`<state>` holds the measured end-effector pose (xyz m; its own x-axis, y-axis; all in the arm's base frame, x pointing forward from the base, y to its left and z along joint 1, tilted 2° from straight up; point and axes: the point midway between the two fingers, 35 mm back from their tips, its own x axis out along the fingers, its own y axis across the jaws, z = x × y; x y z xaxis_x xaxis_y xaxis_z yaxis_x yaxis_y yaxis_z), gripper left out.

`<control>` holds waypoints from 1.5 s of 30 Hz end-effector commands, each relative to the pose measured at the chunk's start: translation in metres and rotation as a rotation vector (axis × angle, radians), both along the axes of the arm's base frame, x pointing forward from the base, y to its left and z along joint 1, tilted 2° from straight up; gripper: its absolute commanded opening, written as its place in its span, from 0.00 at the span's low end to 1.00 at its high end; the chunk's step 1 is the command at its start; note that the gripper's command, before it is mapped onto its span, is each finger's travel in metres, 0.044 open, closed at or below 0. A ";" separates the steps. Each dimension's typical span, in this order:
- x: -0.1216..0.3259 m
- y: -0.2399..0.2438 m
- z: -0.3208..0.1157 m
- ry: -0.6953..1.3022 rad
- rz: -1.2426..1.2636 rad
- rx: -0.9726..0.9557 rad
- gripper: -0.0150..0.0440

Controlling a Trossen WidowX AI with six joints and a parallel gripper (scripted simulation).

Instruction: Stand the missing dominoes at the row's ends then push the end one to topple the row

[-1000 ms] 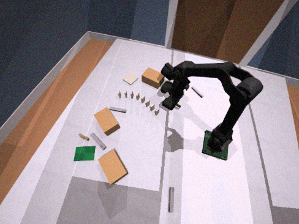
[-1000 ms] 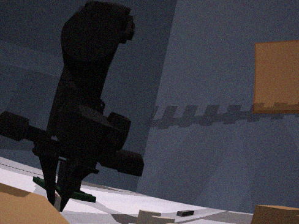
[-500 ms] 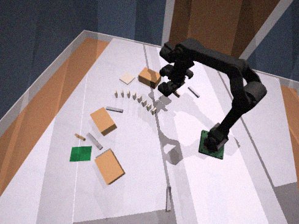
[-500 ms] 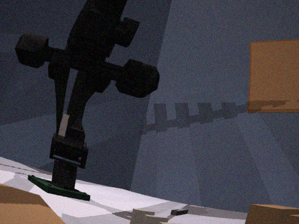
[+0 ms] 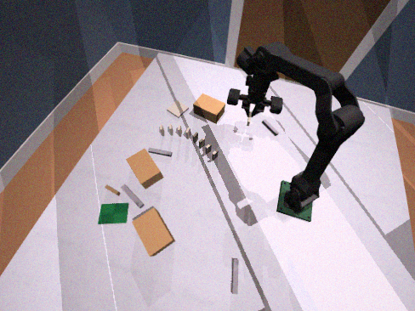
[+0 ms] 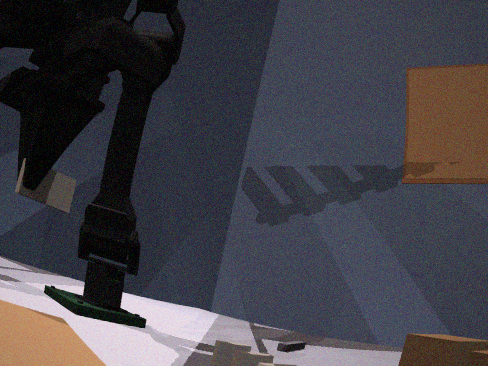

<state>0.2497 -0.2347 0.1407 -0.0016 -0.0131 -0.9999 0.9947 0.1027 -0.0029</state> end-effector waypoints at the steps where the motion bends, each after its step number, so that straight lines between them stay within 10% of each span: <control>1: 0.000 -0.001 0.001 0.001 -0.030 -0.002 0.29; 45: 0.089 -0.050 -0.074 -0.094 0.299 -0.851 0.29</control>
